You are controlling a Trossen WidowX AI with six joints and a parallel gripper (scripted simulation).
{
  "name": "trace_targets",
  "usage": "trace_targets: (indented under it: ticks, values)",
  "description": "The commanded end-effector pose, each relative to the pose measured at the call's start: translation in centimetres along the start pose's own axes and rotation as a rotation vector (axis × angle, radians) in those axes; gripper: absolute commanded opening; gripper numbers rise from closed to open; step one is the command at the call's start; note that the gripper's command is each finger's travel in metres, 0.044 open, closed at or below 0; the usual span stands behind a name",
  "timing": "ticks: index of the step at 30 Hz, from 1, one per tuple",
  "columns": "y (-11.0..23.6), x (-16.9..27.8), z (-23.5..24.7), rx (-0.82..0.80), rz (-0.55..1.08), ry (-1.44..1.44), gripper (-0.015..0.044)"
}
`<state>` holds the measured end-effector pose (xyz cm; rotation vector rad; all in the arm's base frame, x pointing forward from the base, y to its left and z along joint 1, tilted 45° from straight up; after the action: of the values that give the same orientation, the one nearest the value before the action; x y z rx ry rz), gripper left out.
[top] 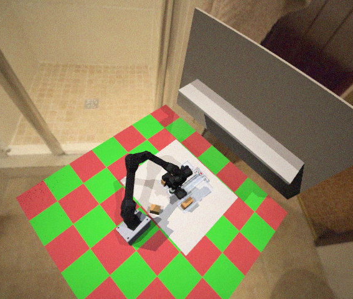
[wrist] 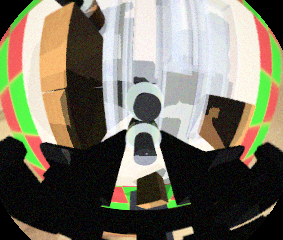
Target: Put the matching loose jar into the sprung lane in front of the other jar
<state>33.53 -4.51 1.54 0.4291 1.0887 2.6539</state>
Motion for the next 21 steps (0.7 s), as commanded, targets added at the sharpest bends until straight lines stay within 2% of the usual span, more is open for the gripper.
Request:
trace_targets:
  ticks: [1, 21]
  values:
    - [-0.11, -0.21, 0.08, -0.009, -0.012, 0.008, 0.0000]
    - [-0.70, -0.10, 0.00, -0.009, -0.011, 0.008, 0.0000]
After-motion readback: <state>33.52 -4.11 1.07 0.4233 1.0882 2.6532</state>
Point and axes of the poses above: the point midway between the two fingers, 35 mm back from their tips, its own y axis back along the fingers, its own z axis across the jaws, x = y × z, the point moved 8 cm from there along y, back along the fingers, and after that the axes turned 9 degrees about -y, right-handed, at the moved point
